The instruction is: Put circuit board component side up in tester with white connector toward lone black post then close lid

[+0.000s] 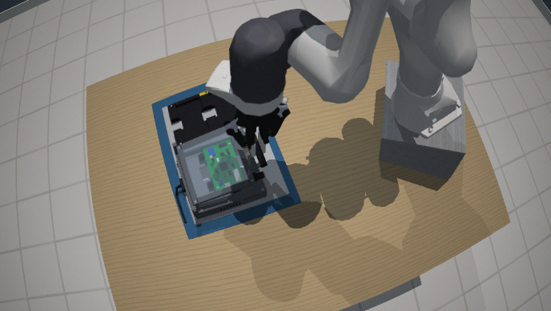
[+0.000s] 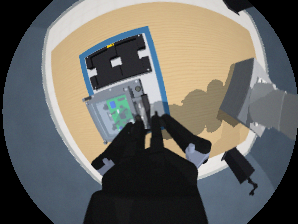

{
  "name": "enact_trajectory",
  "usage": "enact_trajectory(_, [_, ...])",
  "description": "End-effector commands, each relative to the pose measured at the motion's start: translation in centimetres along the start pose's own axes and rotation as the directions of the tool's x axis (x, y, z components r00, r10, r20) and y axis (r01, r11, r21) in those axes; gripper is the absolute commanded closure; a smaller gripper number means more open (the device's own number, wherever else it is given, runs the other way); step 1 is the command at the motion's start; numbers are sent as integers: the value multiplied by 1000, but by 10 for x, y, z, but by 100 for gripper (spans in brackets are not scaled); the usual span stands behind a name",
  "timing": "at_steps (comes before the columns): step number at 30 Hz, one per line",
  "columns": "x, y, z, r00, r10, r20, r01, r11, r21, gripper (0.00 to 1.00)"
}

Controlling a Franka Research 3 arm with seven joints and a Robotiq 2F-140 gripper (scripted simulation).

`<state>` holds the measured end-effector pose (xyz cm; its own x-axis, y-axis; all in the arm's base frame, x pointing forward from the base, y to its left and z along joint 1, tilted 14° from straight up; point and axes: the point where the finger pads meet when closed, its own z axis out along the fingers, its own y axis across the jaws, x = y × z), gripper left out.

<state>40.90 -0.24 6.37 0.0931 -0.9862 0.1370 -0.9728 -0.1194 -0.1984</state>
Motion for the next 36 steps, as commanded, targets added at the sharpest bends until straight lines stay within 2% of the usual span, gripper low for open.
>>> enact_trajectory(1, [1,1,3,1000,3,-2,-3,1000,0,100])
enact_trajectory(36, [1,2,16,1000,3,-2,-3,1000,0,100])
